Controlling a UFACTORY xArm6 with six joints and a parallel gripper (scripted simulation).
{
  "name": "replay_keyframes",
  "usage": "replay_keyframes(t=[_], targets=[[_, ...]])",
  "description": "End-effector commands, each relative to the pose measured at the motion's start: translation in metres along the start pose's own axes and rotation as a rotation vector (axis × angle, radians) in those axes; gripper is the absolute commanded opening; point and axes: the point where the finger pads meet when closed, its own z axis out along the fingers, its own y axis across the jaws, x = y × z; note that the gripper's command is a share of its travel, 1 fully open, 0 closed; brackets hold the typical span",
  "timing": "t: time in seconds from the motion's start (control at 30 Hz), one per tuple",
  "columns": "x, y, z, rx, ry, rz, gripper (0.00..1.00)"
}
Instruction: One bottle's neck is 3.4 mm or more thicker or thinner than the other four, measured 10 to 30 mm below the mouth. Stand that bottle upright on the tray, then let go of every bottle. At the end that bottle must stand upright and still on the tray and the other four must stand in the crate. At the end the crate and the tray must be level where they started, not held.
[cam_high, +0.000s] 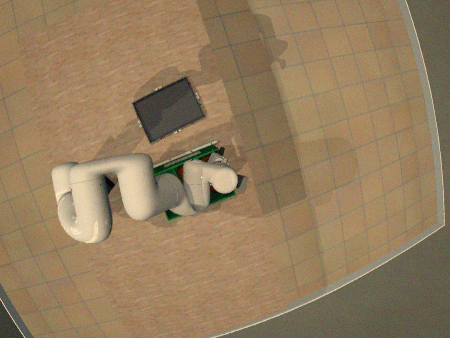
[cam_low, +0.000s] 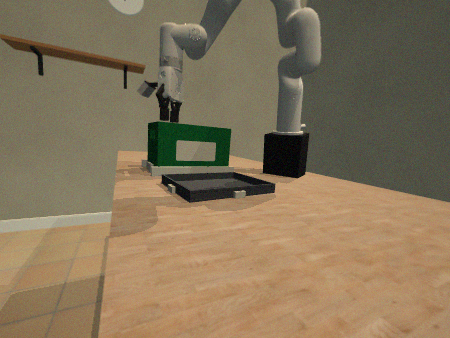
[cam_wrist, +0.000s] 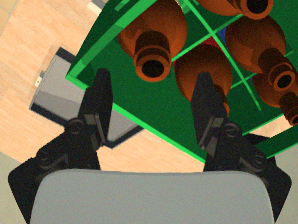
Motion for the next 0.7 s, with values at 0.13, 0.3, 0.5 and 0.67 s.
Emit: replay_keyframes(t=[0.13,0.3,0.5,0.67], targets=[[0.0013,-0.0009,-0.0013,0.002,0.004,0.0,0.65],[0.0013,-0.0009,0.0,0.002,0.004,0.0,0.65],[0.0013,-0.0009,0.0021,0.002,0.004,0.0,0.65],[0.0013,-0.0009,0.0062,0.002,0.004,0.0,0.65]])
